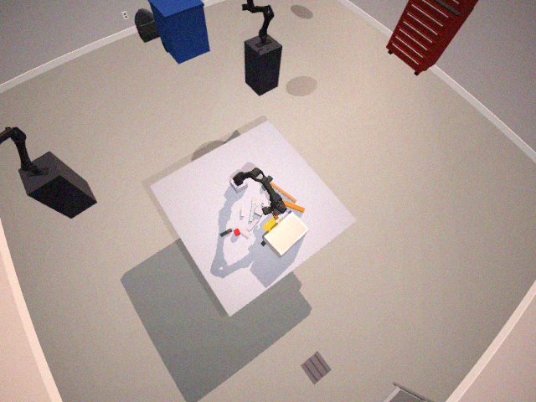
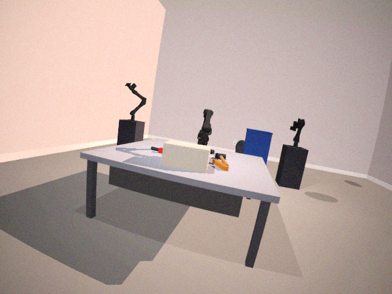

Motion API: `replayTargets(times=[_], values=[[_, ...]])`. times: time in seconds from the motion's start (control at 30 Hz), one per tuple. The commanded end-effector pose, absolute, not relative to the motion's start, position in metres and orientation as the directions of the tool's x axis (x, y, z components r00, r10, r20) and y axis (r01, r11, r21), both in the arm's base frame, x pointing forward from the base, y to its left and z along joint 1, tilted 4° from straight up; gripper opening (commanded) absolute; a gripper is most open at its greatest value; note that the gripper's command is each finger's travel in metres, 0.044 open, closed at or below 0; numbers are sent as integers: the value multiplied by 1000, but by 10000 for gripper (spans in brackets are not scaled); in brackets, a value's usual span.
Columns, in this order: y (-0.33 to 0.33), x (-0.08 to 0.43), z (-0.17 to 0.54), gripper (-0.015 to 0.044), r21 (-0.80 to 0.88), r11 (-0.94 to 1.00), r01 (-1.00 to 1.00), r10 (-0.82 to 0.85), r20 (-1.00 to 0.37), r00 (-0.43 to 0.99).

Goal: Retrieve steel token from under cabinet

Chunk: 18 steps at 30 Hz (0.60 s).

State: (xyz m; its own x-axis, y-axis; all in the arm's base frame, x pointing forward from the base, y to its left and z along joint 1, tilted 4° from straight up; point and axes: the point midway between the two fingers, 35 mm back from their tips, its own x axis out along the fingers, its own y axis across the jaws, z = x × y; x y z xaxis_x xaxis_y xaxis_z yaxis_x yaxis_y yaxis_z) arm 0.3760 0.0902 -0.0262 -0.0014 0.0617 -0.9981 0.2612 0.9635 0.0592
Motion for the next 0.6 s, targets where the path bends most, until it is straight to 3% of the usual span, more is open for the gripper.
replayTargets(times=[0.0,0.57], values=[[92,370,-27,0,58,963,263,62,-998,-5],[97,353,-27,0,58,963,263,62,-998,-6]])
